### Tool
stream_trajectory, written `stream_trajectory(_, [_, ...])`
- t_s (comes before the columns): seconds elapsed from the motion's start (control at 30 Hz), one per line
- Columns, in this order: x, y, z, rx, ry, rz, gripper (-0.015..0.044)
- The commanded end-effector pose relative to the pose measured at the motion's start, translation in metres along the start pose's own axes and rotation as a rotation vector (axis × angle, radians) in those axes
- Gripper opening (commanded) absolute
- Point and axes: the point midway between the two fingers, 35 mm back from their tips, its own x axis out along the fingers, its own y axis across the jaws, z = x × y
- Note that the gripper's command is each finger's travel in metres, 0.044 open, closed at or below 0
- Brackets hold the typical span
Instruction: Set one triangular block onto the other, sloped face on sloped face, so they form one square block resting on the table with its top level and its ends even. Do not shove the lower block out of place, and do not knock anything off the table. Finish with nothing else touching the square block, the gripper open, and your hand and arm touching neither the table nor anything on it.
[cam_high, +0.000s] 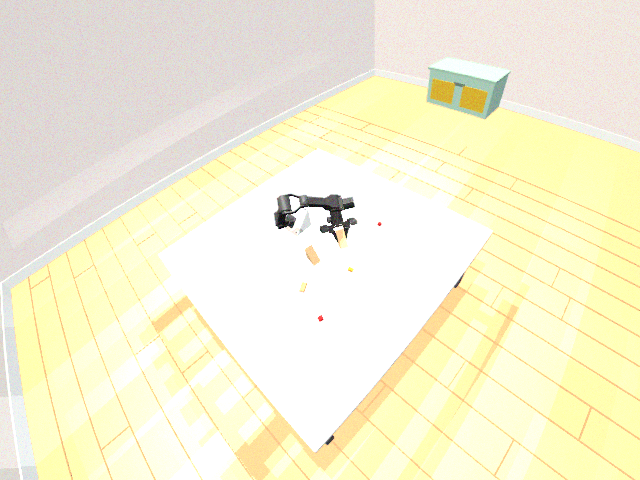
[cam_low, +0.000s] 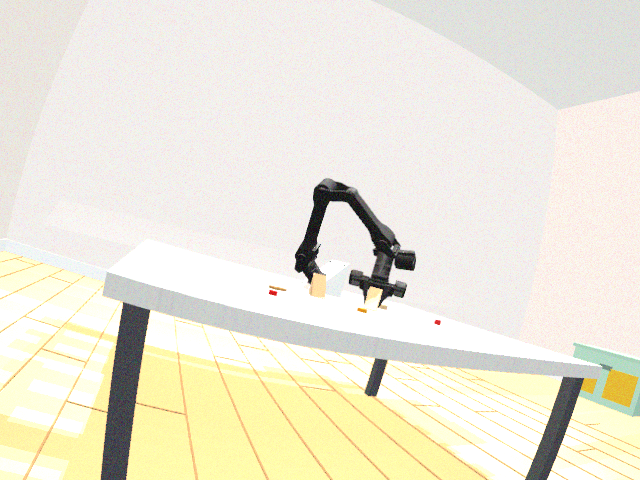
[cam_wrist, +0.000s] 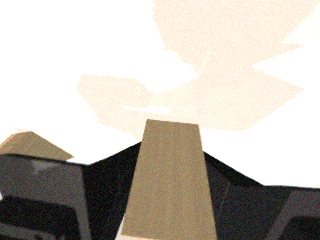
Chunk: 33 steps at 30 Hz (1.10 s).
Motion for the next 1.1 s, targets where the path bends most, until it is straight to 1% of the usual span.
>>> stream_trajectory(0.0, [-0.002, -0.001, -0.001, 0.004, 0.0, -0.004, 0.0])
stream_trajectory(0.1, [-0.001, -0.001, -0.001, 0.002, -0.013, -0.002, 0.0])
stream_trajectory(0.6, [-0.006, 0.0, -0.029, 0.0, -0.405, 0.002, 0.0])
stream_trajectory(1.07, [-0.002, 0.001, -0.054, 0.002, -0.753, 0.005, 0.0])
